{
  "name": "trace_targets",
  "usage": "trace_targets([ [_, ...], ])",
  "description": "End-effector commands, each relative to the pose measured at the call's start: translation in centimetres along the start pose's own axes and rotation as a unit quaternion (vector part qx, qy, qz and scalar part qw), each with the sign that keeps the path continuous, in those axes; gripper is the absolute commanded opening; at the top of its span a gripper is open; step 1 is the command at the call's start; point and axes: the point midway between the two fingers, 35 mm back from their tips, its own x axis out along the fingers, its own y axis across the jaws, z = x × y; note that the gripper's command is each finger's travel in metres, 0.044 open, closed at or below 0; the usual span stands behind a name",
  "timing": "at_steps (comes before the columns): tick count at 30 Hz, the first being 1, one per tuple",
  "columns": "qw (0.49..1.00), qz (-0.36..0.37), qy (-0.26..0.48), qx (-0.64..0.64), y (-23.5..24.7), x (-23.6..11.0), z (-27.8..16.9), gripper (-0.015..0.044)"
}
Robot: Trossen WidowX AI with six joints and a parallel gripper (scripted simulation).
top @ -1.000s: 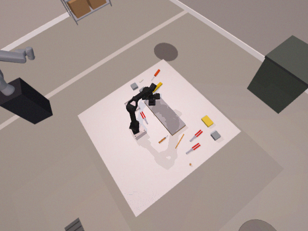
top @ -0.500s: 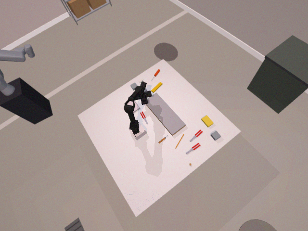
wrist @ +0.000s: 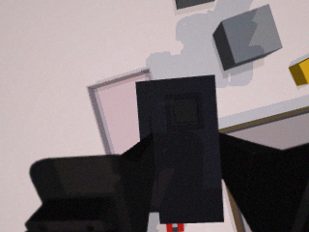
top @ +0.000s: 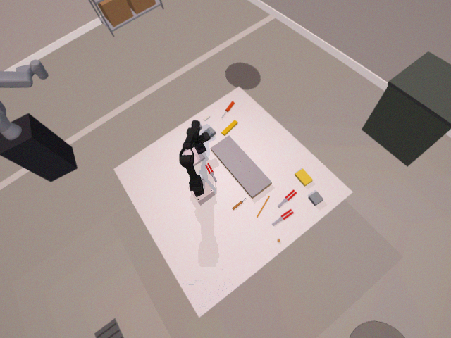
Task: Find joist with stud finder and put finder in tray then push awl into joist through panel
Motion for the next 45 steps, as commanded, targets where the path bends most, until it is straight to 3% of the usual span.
trace_targets([
  [1, 1.0, 0.006, -0.003, -0.028, 2.2, 0.2, 0.6, 0.0],
  [10, 0.996, 0.025, -0.008, -0.09, 7.0, 0.4, 1.3, 0.0],
  [45, 0.995, 0.025, -0.008, -0.092, 7.0, 7.2, -0.3, 0.0],
])
